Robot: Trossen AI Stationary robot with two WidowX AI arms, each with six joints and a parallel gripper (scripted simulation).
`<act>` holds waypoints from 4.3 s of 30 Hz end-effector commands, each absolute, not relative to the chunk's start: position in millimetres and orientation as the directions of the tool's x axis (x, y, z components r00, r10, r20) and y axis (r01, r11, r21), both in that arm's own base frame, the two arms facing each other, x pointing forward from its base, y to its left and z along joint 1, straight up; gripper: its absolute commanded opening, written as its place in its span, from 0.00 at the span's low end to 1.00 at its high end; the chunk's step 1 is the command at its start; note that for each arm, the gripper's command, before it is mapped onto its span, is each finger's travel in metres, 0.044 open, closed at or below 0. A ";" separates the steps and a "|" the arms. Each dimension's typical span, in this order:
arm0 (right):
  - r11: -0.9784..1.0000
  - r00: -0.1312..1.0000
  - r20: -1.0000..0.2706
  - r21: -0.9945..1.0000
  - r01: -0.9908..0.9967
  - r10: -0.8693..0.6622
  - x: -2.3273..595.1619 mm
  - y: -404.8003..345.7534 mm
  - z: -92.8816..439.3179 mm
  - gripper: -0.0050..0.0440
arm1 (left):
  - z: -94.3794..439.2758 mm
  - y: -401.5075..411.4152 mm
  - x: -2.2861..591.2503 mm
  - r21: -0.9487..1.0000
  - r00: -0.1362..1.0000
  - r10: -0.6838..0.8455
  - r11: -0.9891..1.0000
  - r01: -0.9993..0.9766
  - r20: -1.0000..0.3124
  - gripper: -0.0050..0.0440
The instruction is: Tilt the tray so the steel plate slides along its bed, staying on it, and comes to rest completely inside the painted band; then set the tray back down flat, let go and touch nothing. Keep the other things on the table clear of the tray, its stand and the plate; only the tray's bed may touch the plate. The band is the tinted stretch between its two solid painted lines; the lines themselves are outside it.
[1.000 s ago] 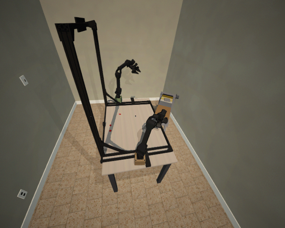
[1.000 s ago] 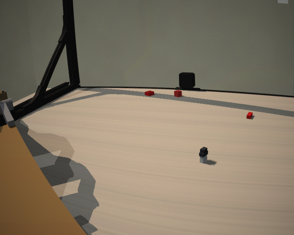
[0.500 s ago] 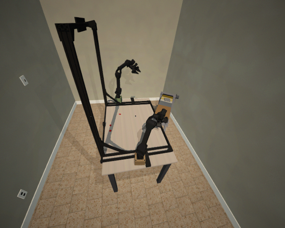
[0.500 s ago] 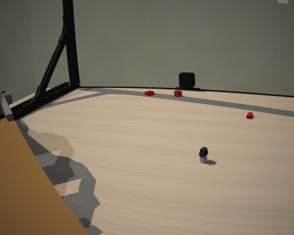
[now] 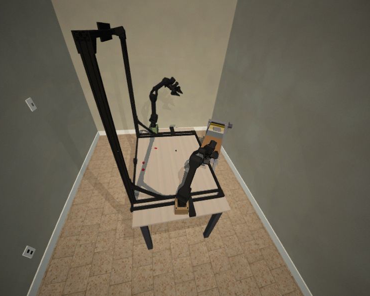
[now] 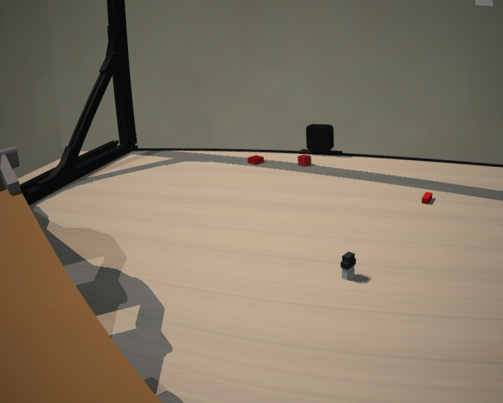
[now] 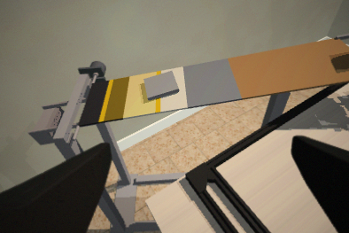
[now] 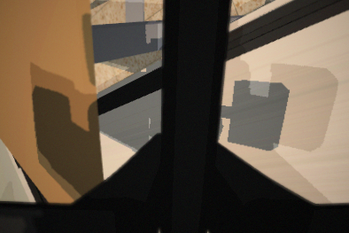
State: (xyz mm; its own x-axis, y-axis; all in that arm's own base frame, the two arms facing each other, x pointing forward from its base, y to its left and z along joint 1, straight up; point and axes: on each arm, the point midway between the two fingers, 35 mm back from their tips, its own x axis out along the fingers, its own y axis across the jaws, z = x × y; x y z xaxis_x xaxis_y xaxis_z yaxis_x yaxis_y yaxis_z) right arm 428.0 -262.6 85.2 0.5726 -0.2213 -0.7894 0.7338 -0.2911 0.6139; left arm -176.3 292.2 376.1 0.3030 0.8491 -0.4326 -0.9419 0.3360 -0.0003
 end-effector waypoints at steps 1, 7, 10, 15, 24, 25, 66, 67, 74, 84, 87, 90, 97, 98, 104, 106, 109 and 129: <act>-0.275 0.615 -0.750 0.661 0.698 -0.243 434.5 -266.2 112.2 0.10 | 376.4 292.2 -176.1 0.000 0.303 0.849 0.337 -0.942 -0.432 1.00; -0.274 0.619 -0.746 0.666 0.694 -0.244 435.3 -266.5 116.8 0.10 | 376.4 292.2 -176.1 0.000 0.303 0.849 0.337 -0.942 -0.432 1.00; -0.273 0.622 -0.744 0.668 0.692 -0.245 435.6 -266.6 119.1 0.10 | 376.4 292.2 -176.1 0.000 0.303 0.849 0.337 -0.942 -0.432 1.00; -0.272 0.625 -0.740 0.672 0.689 -0.247 436.0 -266.8 121.5 0.10 | 376.4 292.2 -176.1 0.000 0.303 0.849 0.337 -0.942 -0.432 1.00; -0.269 0.632 -0.734 0.679 0.683 -0.249 437.3 -267.3 128.4 0.10 | 376.4 292.2 -176.1 0.000 0.303 0.849 0.337 -0.942 -0.432 1.00; -0.269 0.633 -0.733 0.680 0.682 -0.250 437.4 -267.3 129.2 0.10 | 376.4 292.2 -176.1 0.000 0.303 0.849 0.337 -0.942 -0.432 1.00; -0.253 0.674 -0.689 0.725 0.641 -0.266 444.5 -270.2 165.0 0.10 | 376.4 292.2 -176.1 0.000 0.303 0.849 0.337 -0.942 -0.432 1.00; -0.253 0.675 -0.688 0.726 0.640 -0.266 444.8 -270.2 166.0 0.10 | 376.4 292.2 -176.1 0.000 0.303 0.849 0.337 -0.942 -0.432 1.00; -0.259 0.660 -0.704 0.710 0.655 -0.261 435.6 -266.6 118.6 0.10 | 376.4 292.2 -176.1 0.000 0.303 0.849 0.337 -0.942 -0.432 1.00; -0.276 0.615 -0.751 0.661 0.698 -0.243 432.3 -265.3 98.1 0.10 | 376.4 292.2 -176.1 0.000 0.303 0.849 0.337 -0.942 -0.432 1.00; -0.276 0.613 -0.752 0.659 0.699 -0.242 432.4 -265.4 98.9 0.10 | 376.4 292.2 -176.1 0.000 0.303 0.849 0.337 -0.942 -0.432 1.00; -0.275 0.616 -0.749 0.662 0.697 -0.243 432.8 -265.5 101.2 0.10 | 376.4 292.2 -176.1 0.000 0.303 0.849 0.337 -0.942 -0.432 1.00; -0.273 0.621 -0.744 0.668 0.692 -0.245 433.5 -265.8 105.8 0.10 | 376.4 292.2 -176.1 0.000 0.303 0.849 0.337 -0.942 -0.432 1.00; -0.273 0.621 -0.744 0.668 0.692 -0.245 433.5 -265.8 105.8 0.10 | 376.4 292.2 -176.1 0.000 0.303 0.849 0.337 -0.942 -0.432 1.00; -0.272 0.626 -0.740 0.673 0.688 -0.247 434.2 -266.1 110.5 0.10 | 376.4 292.2 -176.1 0.000 0.303 0.849 0.337 -0.942 -0.432 1.00; -0.271 0.626 -0.739 0.673 0.688 -0.247 434.5 -266.2 112.0 0.10 | 376.4 292.2 -176.1 0.000 0.303 0.849 0.337 -0.942 -0.432 1.00; -0.271 0.627 -0.738 0.674 0.687 -0.248 434.8 -266.3 114.4 0.10 | 376.4 292.2 -176.1 0.000 0.303 0.849 0.337 -0.942 -0.432 1.00; -0.268 0.635 -0.730 0.683 0.679 -0.251 437.2 -267.3 128.3 0.10 | 376.4 292.2 -176.1 0.000 0.303 0.849 0.337 -0.942 -0.432 1.00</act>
State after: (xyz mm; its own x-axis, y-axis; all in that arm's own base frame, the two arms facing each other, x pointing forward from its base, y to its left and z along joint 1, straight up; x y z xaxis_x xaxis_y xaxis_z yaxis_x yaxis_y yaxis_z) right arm 430.9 -263.8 102.9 0.5985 -0.2304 -0.7673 0.7130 -0.2834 0.6413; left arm -176.2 292.1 376.1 0.3031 0.8491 -0.4326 -0.9419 0.3359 -0.0007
